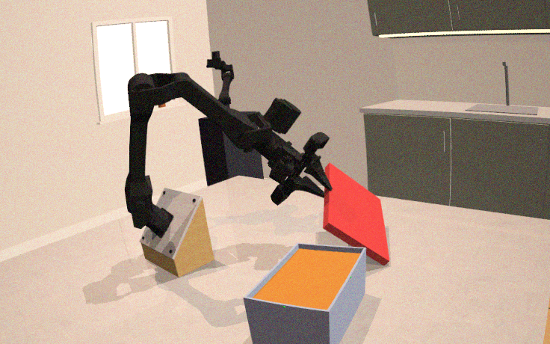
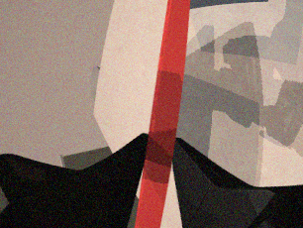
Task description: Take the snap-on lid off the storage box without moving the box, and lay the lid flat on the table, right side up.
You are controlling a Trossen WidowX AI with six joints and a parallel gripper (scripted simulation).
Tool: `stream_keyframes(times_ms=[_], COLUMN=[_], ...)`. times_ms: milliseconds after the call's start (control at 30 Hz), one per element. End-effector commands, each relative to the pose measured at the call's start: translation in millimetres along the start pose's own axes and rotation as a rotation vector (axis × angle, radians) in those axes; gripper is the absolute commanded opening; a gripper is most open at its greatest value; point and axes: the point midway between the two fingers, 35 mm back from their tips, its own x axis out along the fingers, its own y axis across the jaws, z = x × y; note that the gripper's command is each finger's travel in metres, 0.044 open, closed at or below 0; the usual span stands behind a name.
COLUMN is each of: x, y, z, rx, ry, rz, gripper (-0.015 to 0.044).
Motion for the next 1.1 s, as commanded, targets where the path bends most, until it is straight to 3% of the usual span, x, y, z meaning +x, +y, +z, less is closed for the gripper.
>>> stream_keyframes(times_ms=[0,1067], x=[4,20], y=[-6,-26], z=[-1,0], rx=[-0.005,-0.005], ry=[0.002,0.001], rz=[-0.007,-0.007], gripper=[0.0,0.0])
